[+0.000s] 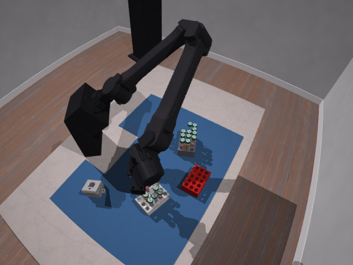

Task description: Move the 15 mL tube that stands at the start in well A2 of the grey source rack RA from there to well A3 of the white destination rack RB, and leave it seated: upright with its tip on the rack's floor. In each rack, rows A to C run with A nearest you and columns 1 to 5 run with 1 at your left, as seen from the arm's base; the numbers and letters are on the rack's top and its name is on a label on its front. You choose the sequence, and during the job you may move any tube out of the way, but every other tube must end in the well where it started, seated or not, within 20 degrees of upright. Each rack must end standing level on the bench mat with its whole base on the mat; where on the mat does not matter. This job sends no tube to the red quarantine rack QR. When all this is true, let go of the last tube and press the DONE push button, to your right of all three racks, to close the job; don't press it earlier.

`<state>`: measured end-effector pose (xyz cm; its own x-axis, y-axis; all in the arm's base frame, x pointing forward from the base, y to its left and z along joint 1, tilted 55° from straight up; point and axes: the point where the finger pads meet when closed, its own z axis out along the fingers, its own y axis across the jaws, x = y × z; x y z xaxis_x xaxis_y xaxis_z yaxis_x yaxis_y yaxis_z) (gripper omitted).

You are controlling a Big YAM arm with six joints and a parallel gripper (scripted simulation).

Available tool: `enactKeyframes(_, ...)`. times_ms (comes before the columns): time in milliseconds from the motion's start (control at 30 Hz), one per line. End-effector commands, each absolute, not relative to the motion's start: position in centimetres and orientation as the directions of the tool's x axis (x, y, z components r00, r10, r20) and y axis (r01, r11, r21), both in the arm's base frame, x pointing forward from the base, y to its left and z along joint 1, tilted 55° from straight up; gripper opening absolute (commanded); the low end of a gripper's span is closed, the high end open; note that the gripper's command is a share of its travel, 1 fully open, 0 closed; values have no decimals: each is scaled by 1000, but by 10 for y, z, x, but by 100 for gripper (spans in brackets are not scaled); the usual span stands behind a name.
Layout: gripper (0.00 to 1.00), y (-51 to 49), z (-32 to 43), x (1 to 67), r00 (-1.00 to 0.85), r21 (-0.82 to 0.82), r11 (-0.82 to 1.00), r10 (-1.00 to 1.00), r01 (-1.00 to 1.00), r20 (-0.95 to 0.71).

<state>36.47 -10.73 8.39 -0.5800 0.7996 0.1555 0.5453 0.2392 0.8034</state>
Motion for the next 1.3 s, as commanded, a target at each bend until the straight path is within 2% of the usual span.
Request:
enactKeyframes(0,0,-103,80,368,-585,801,242,795,548,160)
enactKeyframes(1267,0,-96,73,373,-584,800,241,795,549,162)
